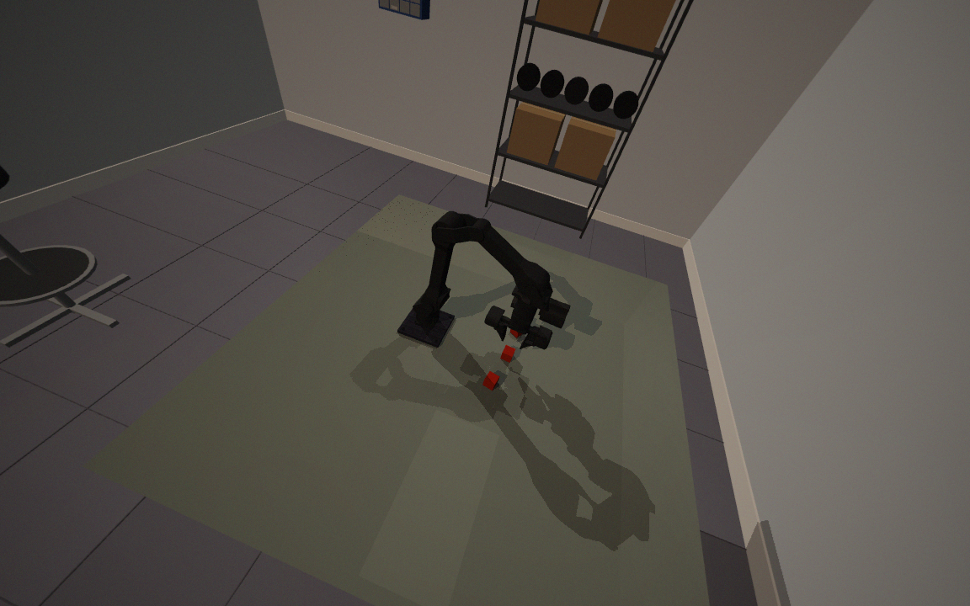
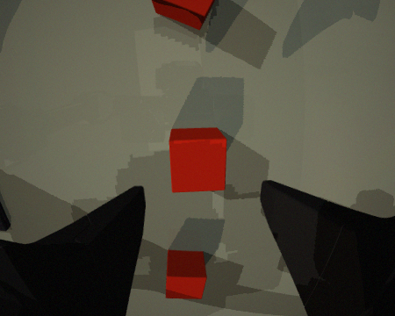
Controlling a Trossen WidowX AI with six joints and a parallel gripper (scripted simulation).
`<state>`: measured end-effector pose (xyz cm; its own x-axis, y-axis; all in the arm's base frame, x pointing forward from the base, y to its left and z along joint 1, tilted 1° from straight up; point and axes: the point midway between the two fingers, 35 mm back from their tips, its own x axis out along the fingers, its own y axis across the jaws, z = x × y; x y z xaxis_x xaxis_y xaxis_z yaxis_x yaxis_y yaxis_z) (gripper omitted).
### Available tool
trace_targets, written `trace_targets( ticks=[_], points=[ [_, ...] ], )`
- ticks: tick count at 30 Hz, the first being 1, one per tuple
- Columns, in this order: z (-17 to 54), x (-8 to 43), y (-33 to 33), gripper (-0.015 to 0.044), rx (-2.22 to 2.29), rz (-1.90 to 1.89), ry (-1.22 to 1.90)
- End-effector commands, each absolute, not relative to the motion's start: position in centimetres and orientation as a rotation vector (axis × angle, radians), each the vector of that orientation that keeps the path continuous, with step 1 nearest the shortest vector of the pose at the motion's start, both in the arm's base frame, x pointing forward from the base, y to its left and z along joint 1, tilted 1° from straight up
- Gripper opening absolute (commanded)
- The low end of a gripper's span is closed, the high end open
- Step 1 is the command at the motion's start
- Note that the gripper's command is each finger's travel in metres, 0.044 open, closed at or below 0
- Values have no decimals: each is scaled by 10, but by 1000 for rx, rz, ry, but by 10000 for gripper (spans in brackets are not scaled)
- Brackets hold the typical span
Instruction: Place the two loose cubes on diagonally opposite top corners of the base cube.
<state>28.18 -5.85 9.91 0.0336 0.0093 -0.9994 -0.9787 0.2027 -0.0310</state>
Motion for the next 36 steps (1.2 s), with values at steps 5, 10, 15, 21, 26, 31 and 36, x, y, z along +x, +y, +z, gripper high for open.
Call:
trace_targets(
  ticks=[5, 10, 15, 21, 26, 31, 36],
  points=[
    [80, 282, -59, 265, -1071, 1042, 1267],
    [76, 283, -59, 265, -1071, 1042, 1267],
    [68, 283, -59, 265, -1071, 1042, 1267],
    [58, 283, -59, 265, -1071, 1042, 1267],
    [50, 283, -59, 265, -1071, 1042, 1267],
    [48, 283, -59, 213, -1071, 1042, 1267],
    [48, 283, -59, 105, -1071, 1042, 1267]
  ],
)
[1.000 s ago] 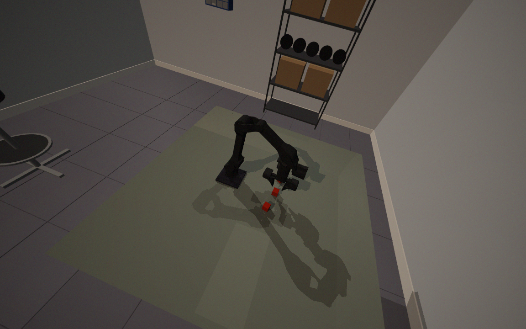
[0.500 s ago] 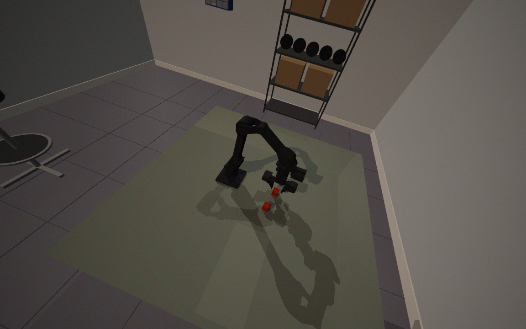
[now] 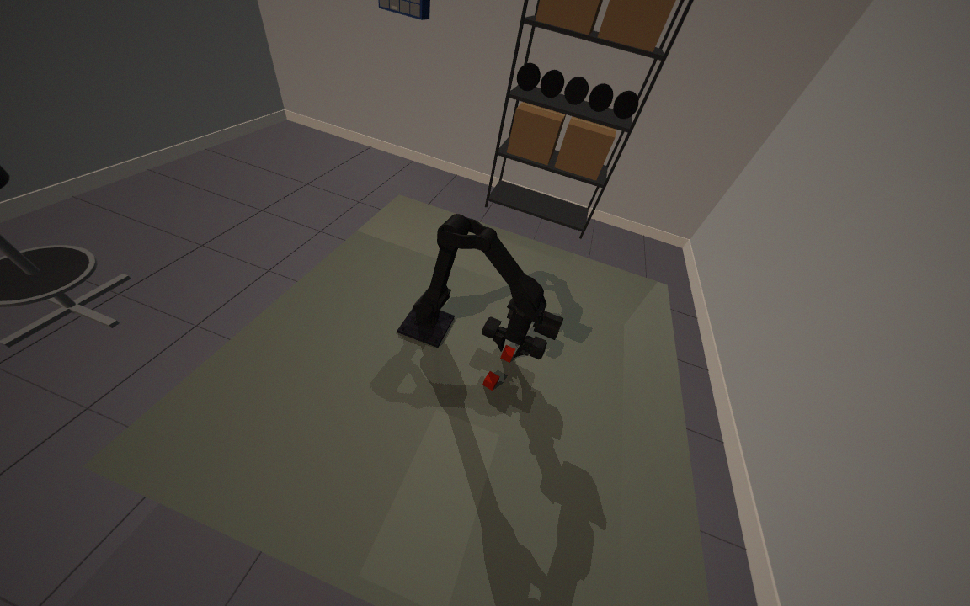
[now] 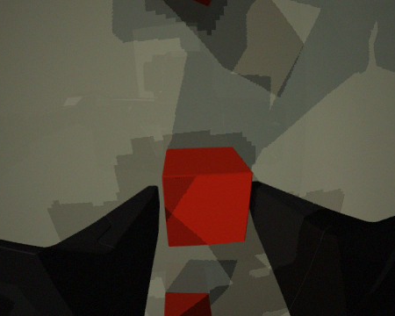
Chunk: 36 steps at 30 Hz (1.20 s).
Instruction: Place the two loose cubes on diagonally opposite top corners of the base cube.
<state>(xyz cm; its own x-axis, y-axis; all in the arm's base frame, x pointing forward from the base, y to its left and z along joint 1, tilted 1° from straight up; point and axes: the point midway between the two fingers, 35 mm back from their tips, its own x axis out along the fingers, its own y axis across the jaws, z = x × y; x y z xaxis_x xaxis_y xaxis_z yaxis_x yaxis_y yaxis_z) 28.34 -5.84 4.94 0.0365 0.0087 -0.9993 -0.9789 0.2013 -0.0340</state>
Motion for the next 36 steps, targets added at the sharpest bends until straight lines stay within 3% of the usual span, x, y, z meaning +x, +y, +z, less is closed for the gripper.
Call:
trace_targets(
  ticks=[1, 36],
  points=[
    [48, 283, -59, 105, -1071, 1042, 1267],
    [150, 282, -60, 105, -1071, 1042, 1267]
  ],
)
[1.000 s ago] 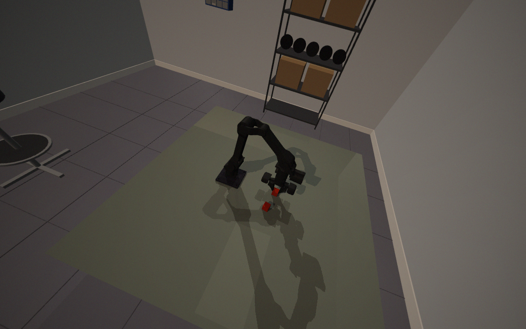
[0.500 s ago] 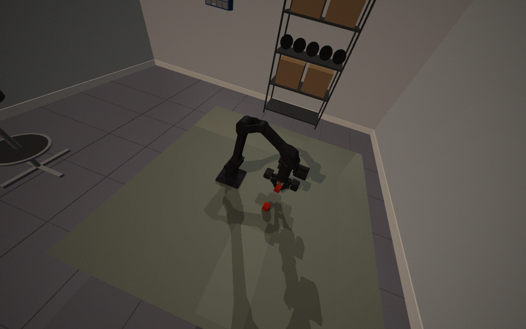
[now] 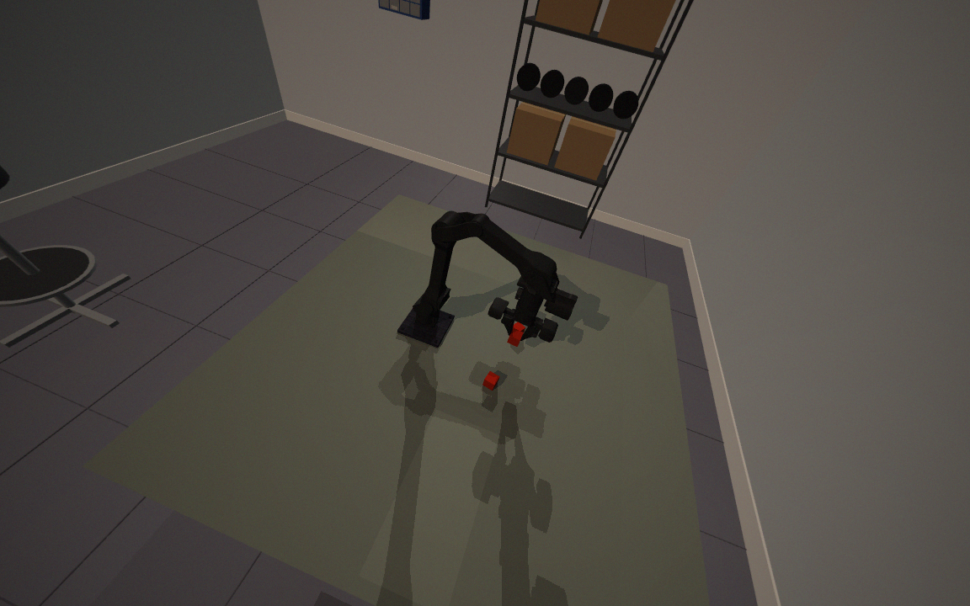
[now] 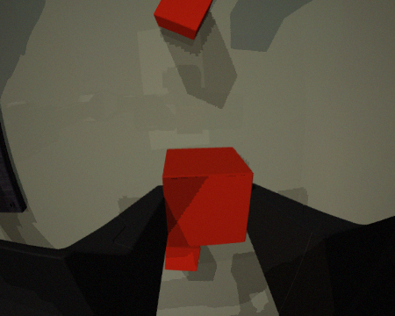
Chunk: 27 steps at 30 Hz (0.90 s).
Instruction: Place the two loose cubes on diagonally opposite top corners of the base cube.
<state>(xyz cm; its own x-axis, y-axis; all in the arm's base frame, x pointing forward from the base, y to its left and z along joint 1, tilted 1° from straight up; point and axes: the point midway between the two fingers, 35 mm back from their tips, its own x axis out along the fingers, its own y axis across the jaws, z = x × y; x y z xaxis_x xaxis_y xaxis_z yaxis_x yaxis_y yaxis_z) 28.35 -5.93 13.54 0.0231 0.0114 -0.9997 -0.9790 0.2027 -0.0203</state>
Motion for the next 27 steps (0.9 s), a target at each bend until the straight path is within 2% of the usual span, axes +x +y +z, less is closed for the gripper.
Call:
trace_targets(
  ticks=[1, 8, 27],
  points=[
    [153, 281, -60, 105, -1071, 1042, 1267],
    [157, 280, -59, 105, -1055, 1027, 1275],
    [148, 288, -41, 105, -600, 589, 1453]
  ],
)
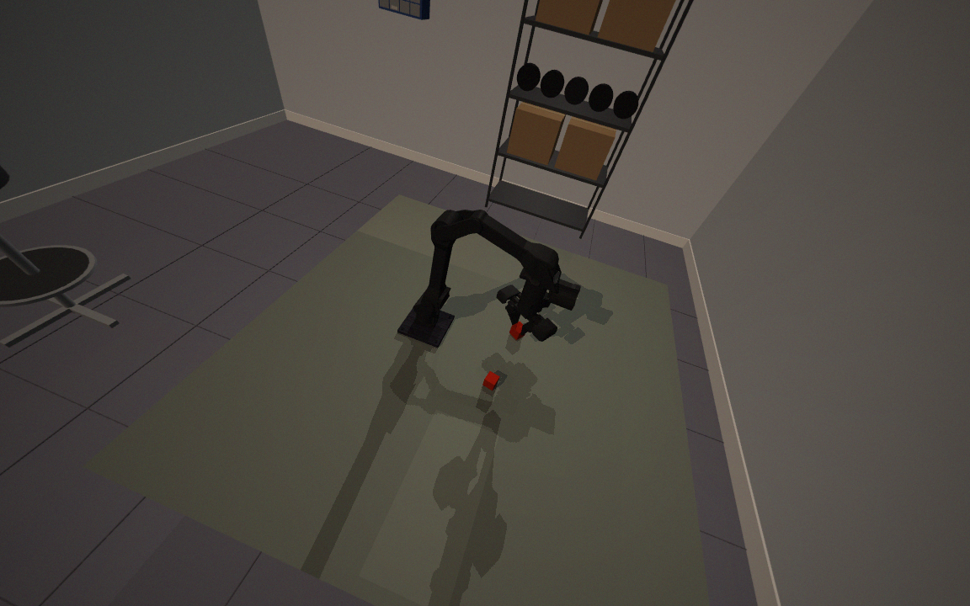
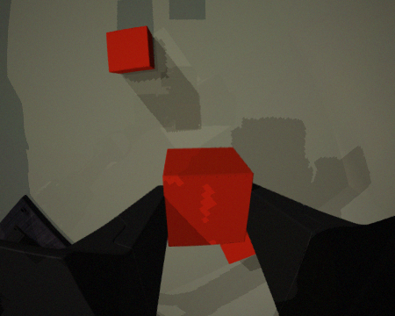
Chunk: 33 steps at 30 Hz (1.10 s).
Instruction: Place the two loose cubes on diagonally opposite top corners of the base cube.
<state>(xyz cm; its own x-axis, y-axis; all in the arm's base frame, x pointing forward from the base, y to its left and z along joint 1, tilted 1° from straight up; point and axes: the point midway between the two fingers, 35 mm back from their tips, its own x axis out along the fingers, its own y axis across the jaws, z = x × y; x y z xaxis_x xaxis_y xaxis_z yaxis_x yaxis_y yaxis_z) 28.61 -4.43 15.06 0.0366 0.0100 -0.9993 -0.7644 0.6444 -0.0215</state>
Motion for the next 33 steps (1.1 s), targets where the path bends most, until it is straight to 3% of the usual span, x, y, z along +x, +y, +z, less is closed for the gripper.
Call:
trace_targets(
  ticks=[1, 33],
  points=[
    [148, 288, -40, 105, -575, 565, 1459],
    [132, 297, -9, 105, 218, -197, 1527]
  ],
)
